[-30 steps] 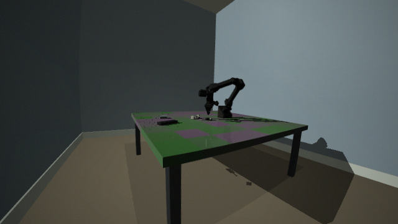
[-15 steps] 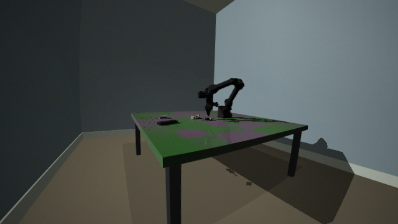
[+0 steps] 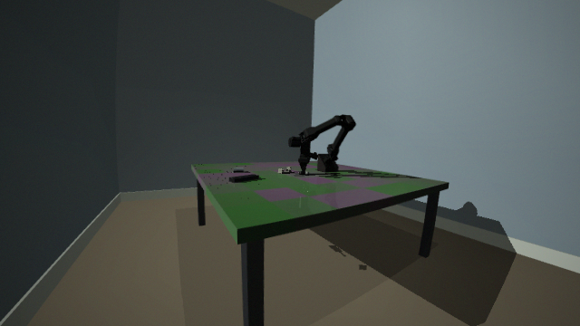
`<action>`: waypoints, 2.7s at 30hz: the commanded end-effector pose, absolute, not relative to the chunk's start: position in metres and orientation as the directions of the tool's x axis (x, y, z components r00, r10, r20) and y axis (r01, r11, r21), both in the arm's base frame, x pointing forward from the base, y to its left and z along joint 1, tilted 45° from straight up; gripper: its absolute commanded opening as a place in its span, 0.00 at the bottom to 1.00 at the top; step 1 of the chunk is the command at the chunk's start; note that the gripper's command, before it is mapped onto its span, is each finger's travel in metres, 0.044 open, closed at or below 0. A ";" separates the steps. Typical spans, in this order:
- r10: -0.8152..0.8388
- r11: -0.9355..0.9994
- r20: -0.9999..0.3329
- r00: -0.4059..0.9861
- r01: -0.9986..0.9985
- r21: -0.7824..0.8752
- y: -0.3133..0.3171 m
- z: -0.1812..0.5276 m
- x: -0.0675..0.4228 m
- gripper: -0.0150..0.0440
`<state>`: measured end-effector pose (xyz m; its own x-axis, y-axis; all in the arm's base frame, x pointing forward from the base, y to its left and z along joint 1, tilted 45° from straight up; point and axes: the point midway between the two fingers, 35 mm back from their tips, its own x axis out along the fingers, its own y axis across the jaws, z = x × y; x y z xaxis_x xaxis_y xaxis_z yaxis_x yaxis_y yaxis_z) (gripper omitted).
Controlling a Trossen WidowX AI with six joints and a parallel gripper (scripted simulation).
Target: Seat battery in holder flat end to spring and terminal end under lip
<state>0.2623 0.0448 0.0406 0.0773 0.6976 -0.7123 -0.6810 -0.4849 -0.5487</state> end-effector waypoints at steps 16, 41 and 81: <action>0.703 -0.479 -0.707 0.074 -0.685 -0.548 0.055 0.032 0.262 0.39; 0.698 -0.171 -0.712 0.078 -0.947 -0.271 -0.006 0.056 0.277 0.38; 0.658 0.710 -0.751 -0.056 -0.286 0.643 -0.079 -0.018 0.316 0.38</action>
